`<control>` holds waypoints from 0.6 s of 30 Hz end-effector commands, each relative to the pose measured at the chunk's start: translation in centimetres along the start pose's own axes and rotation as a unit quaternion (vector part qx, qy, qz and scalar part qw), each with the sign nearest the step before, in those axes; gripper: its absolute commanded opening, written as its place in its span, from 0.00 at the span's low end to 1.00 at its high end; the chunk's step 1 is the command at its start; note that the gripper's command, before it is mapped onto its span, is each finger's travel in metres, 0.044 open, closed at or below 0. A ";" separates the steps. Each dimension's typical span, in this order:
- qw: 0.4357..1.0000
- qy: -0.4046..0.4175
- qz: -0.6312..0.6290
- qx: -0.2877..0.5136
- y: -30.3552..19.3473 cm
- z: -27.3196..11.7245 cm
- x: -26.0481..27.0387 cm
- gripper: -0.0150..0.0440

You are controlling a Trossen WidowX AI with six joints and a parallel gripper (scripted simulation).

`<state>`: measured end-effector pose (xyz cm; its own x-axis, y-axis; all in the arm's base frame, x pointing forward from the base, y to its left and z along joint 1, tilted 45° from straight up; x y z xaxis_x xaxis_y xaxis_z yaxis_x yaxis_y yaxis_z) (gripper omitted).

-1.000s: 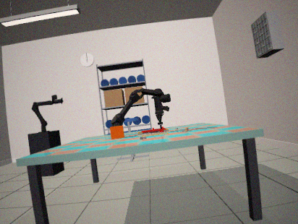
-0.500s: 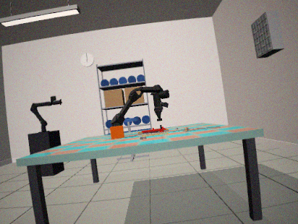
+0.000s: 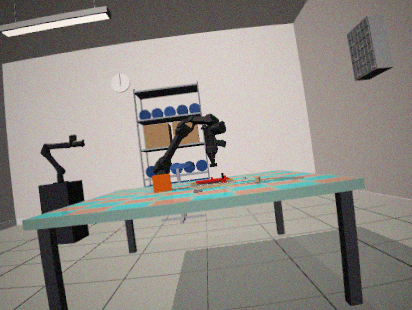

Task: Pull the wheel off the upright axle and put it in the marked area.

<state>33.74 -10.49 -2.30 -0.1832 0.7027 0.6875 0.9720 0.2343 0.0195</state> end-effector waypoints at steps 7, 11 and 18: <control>1.000 0.004 -0.001 0.005 -1.1 0.9 -1.1 0.25; 1.000 0.004 -0.001 0.005 -1.1 2.1 -1.1 0.25; 1.000 0.004 -0.001 0.005 -1.0 3.7 -1.1 0.25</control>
<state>32.71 -9.84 -4.88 -0.1952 0.7018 0.6851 0.9686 0.2477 0.0222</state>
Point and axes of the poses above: the point midway between the two fingers, 35 mm back from their tips, its own z axis out along the fingers, its own x axis across the jaws, y = z × x, the point moved 2 cm from there along -z, back along the fingers, and after that the axes turned 5 degrees about -z, right-handed, at the moved point
